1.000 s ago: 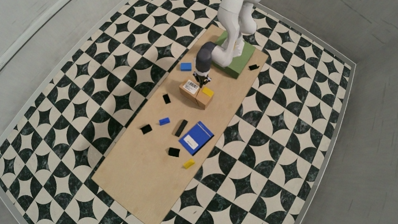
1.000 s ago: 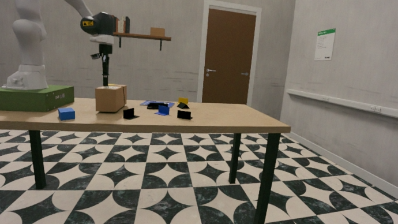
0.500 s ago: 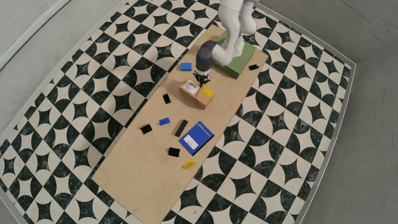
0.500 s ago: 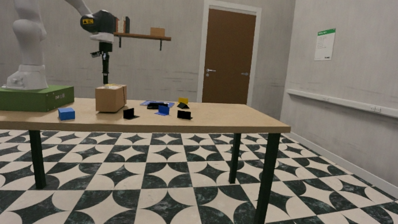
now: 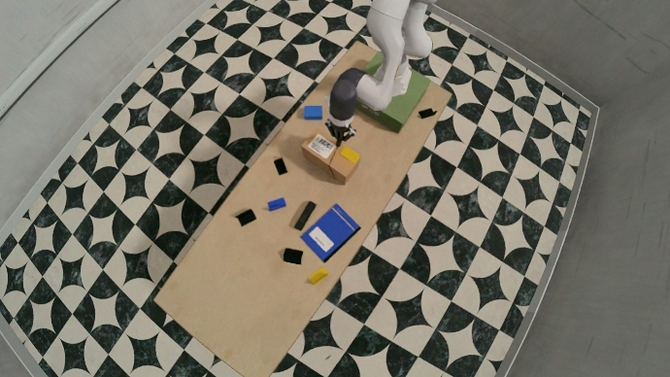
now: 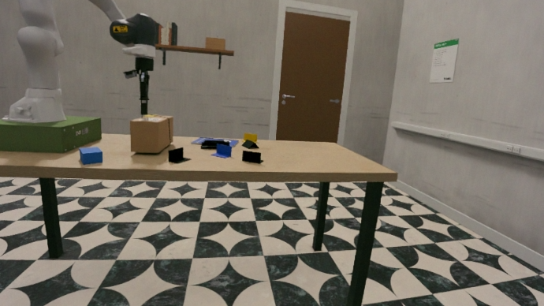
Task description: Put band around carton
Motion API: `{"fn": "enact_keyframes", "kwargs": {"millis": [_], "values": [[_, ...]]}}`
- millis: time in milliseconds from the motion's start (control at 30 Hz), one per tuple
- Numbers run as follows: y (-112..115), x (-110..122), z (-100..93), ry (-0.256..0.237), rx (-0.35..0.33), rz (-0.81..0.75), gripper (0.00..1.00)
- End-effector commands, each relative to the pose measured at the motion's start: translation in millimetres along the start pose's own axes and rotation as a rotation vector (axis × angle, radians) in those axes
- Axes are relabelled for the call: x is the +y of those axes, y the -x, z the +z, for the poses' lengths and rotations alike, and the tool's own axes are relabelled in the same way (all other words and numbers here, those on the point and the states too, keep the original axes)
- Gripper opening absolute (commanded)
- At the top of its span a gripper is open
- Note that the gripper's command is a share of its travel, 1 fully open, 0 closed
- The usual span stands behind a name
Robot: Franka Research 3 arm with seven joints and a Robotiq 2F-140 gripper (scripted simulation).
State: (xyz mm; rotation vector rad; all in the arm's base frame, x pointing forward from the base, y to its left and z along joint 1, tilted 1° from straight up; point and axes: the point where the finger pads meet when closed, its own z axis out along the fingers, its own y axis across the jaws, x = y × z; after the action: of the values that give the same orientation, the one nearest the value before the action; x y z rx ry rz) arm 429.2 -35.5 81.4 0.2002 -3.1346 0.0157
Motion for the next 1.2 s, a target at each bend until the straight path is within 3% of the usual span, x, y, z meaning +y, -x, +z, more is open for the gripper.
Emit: {"fn": "enact_keyframes", "kwargs": {"millis": [0, 1167], "values": [[1, -1, -2.8, -0.001, -0.003, 0.004, 0.10], [-25, 5, -2.7, -0.001, -0.003, 0.004, 0.10]]}}
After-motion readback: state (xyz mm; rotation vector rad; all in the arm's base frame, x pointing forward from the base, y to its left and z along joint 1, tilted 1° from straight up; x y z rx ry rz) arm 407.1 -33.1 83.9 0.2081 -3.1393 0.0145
